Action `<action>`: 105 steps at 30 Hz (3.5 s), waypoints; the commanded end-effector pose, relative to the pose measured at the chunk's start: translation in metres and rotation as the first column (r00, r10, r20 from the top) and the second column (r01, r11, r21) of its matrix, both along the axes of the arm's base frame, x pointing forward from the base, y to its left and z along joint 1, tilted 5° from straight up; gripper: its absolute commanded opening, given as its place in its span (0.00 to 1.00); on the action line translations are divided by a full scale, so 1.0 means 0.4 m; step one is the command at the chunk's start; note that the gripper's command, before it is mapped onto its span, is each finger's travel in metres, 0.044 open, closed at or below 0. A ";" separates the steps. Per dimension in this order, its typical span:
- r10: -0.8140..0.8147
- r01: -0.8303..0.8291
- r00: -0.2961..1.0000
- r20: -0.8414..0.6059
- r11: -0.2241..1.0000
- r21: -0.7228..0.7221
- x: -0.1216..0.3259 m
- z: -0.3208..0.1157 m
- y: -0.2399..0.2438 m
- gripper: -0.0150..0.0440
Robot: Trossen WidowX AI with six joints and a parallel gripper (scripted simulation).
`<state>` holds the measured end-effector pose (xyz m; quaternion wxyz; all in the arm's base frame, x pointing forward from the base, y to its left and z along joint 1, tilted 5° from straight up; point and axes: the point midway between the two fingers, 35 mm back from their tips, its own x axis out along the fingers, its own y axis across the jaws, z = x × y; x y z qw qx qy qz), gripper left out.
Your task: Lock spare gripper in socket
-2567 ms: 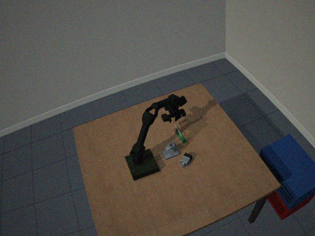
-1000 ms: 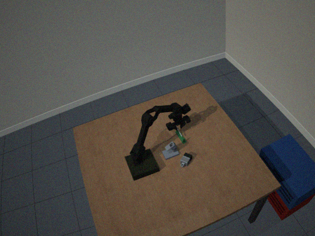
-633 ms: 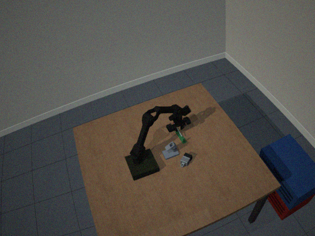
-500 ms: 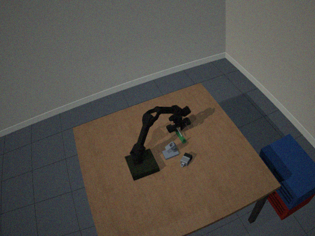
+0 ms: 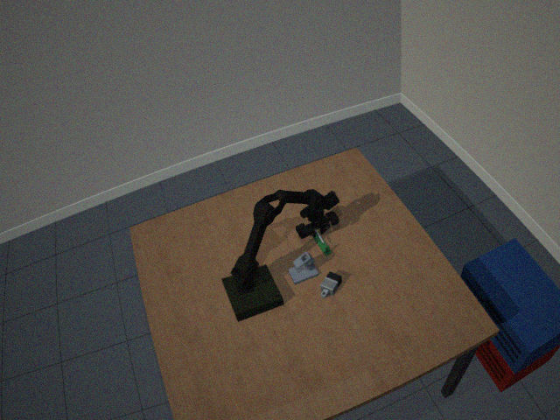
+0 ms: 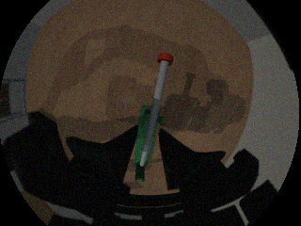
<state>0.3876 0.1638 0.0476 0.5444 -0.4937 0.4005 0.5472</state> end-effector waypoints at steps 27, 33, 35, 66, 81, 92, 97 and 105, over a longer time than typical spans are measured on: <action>-0.002 0.002 1.000 -0.025 1.000 -0.009 -0.020 0.052 -0.010 0.25; -0.004 0.003 0.999 -0.038 1.000 -0.014 -0.029 0.071 -0.015 0.25; -0.004 0.003 0.999 -0.042 1.000 -0.015 -0.031 0.057 -0.015 0.25; 0.003 -0.004 0.999 -0.041 1.000 -0.024 0.005 0.079 -0.156 0.25; 0.002 -0.002 1.000 -0.030 1.000 -0.026 0.009 0.022 -0.152 0.25; 0.001 -0.002 1.000 -0.026 1.000 -0.025 0.011 -0.010 -0.150 0.25; 0.002 -0.003 1.000 -0.025 1.000 -0.024 0.011 -0.015 -0.150 0.25; 0.002 -0.003 1.000 -0.025 1.000 -0.024 0.011 -0.015 -0.150 0.25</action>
